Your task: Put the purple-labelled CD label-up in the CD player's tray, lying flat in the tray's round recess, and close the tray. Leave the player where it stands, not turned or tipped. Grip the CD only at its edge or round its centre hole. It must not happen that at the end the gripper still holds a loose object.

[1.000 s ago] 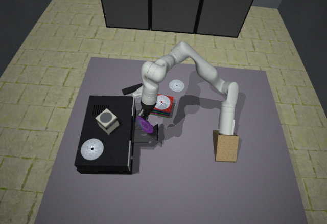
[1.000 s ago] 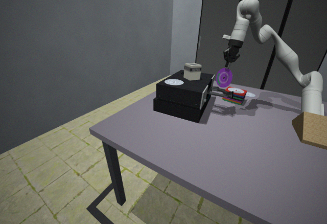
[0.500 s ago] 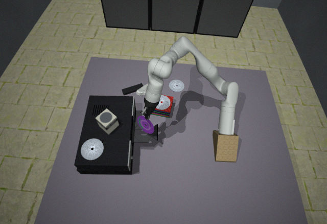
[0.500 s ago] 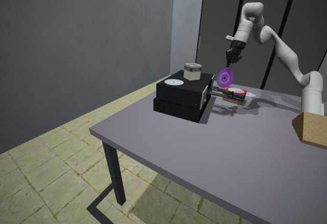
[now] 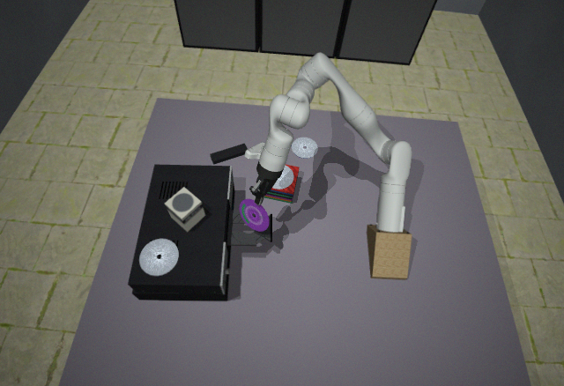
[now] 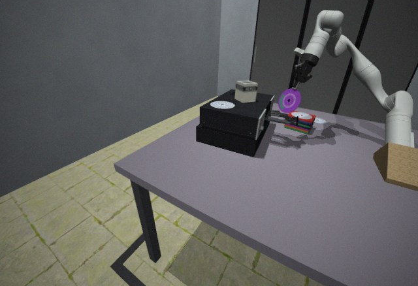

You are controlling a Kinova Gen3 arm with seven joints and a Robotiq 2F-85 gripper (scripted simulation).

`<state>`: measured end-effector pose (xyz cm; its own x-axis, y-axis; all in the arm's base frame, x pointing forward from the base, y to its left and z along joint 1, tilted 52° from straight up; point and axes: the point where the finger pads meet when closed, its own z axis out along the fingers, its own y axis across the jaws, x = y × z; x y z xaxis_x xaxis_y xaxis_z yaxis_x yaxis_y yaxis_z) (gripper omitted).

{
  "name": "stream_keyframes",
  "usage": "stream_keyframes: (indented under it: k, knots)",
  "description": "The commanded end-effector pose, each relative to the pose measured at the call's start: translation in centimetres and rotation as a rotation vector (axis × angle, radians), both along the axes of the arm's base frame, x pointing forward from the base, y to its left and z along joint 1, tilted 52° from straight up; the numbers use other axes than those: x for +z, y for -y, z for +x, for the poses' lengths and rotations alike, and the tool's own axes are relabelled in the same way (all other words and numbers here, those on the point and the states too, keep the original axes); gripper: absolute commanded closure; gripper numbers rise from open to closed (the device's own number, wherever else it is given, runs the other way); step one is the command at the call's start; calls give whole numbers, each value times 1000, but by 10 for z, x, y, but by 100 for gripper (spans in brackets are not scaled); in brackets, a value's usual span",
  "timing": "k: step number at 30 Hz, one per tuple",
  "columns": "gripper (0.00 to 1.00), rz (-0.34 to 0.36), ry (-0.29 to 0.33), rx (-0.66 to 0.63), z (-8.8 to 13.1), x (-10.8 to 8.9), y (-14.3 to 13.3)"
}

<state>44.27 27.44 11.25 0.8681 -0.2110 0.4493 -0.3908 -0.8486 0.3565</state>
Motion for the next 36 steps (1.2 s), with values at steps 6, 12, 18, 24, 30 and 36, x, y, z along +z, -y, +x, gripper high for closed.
stream_keyframes:
  k: [6, 12, 18, 24, 30, 36]
  knots:
    - [89, 81, 41, 23, 0, 11, 12]
    - [89, 147, 57, 60, -3, 14, 21]
    - [89, 201, 71, 89, -7, 15, 29]
    - [89, 256, 86, 114, -9, 17, 37]
    - [89, 317, 103, 147, -12, 17, 46]
    - [89, 355, 118, 172, -12, 18, 51]
